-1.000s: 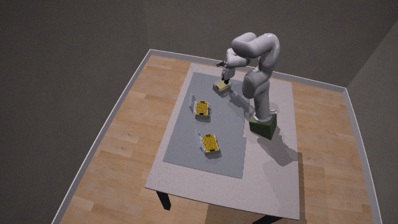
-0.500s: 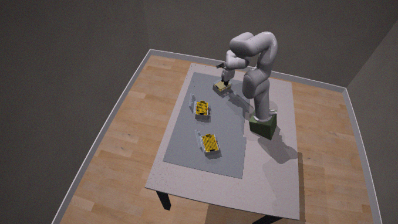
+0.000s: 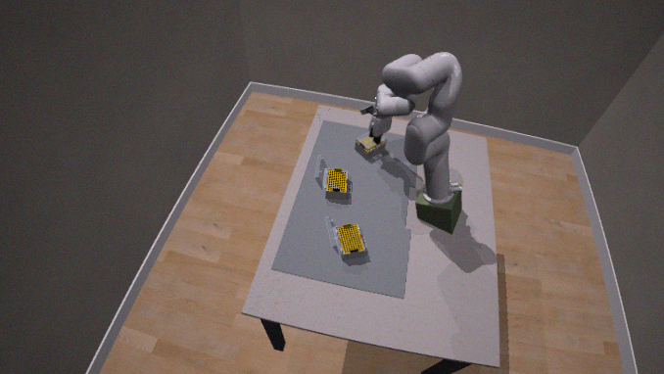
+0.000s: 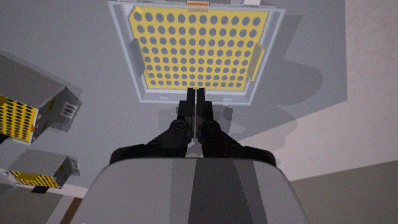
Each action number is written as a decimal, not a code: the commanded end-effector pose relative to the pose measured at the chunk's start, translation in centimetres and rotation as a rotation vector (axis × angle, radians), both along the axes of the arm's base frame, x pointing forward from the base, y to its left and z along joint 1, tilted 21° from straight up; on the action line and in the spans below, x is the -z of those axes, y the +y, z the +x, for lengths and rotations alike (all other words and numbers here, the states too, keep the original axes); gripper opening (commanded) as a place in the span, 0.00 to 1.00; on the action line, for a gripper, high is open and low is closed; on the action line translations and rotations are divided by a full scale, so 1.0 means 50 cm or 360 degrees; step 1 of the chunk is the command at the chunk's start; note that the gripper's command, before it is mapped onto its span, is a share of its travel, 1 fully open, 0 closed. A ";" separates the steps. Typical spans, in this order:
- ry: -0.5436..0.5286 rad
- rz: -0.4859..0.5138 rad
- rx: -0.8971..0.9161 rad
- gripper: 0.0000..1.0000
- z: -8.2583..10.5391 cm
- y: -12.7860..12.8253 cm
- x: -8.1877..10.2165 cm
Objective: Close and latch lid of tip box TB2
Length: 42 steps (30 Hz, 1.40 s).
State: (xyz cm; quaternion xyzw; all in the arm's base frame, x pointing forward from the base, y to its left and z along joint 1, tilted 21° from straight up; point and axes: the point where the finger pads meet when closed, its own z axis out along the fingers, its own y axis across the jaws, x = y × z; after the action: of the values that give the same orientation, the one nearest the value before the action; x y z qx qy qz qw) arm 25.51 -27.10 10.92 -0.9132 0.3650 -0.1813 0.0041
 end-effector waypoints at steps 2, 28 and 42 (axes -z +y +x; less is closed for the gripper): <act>-0.0003 -0.0004 0.0000 0.00 0.002 -0.002 -0.001; -0.0003 -0.0004 0.0000 0.00 0.007 -0.004 0.014; -0.0003 -0.0004 0.0000 0.00 0.007 -0.004 0.014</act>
State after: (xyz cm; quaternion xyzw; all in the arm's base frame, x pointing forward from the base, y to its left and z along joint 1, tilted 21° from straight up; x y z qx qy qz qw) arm 25.79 -27.22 10.18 -0.9130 0.3651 -0.1819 0.0040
